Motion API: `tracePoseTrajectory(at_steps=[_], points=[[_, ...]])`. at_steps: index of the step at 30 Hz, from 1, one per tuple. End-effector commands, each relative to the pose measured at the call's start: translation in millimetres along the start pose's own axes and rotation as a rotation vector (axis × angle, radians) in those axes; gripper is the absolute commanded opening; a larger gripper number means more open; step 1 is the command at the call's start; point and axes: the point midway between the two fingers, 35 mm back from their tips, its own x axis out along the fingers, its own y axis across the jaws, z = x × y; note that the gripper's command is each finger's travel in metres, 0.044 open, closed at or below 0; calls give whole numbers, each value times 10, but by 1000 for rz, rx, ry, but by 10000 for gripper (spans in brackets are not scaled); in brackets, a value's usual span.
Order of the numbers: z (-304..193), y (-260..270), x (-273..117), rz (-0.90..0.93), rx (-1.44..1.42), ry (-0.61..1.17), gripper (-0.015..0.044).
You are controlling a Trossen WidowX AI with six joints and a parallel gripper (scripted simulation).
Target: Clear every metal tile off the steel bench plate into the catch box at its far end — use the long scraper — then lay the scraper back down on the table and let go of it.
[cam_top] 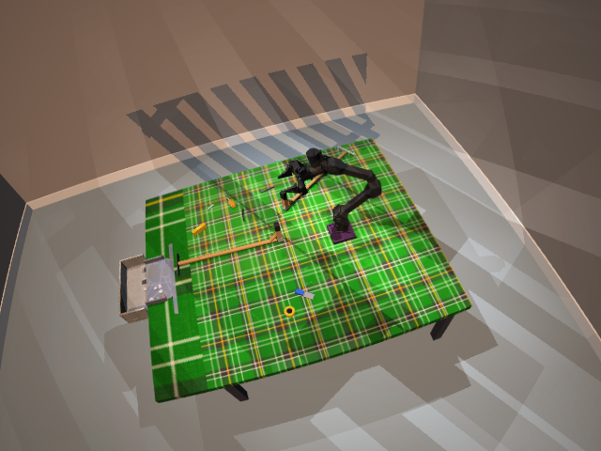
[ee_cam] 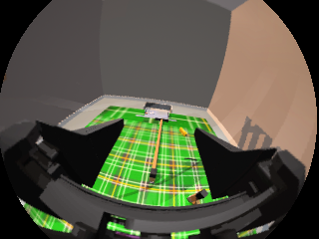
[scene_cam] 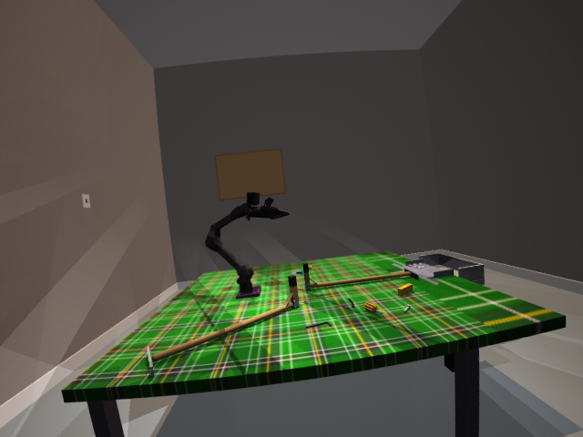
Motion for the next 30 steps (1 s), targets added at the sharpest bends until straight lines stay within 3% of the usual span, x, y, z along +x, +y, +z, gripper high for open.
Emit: tracePoseTrajectory(at_steps=[1,12,30], points=[[0,7,-5,4,-2,0,440],[-35,-2,30,3,1,13,440],[-1134,-116,768,-34,57,351,440]])
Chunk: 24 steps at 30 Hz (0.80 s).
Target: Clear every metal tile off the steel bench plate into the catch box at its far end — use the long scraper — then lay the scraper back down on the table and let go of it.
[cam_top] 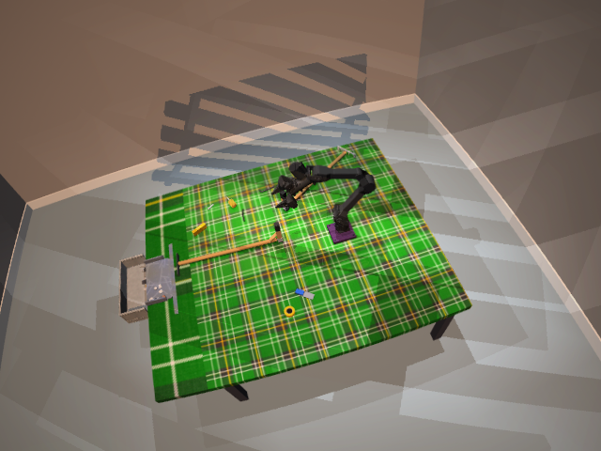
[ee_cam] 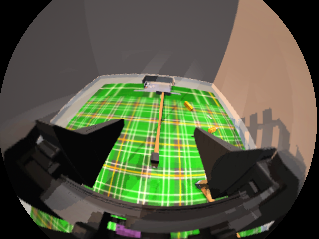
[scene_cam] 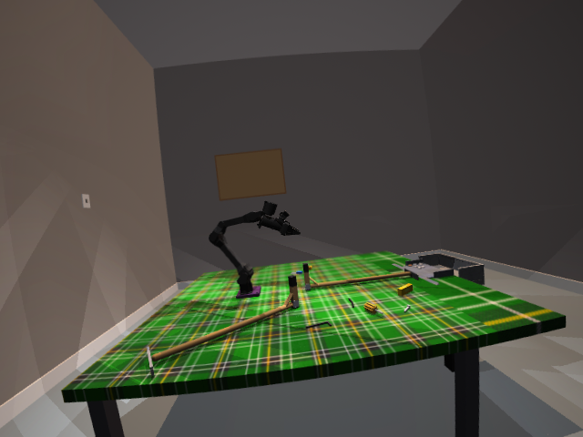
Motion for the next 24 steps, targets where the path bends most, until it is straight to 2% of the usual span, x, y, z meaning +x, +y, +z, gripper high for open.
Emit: tracePoseTrajectory(at_steps=[1,18,24], points=[[-308,-23,259,-13,9,105,440],[-1375,-22,808,-57,-1,436,440],[-1420,-21,821,-59,-3,449,440]])
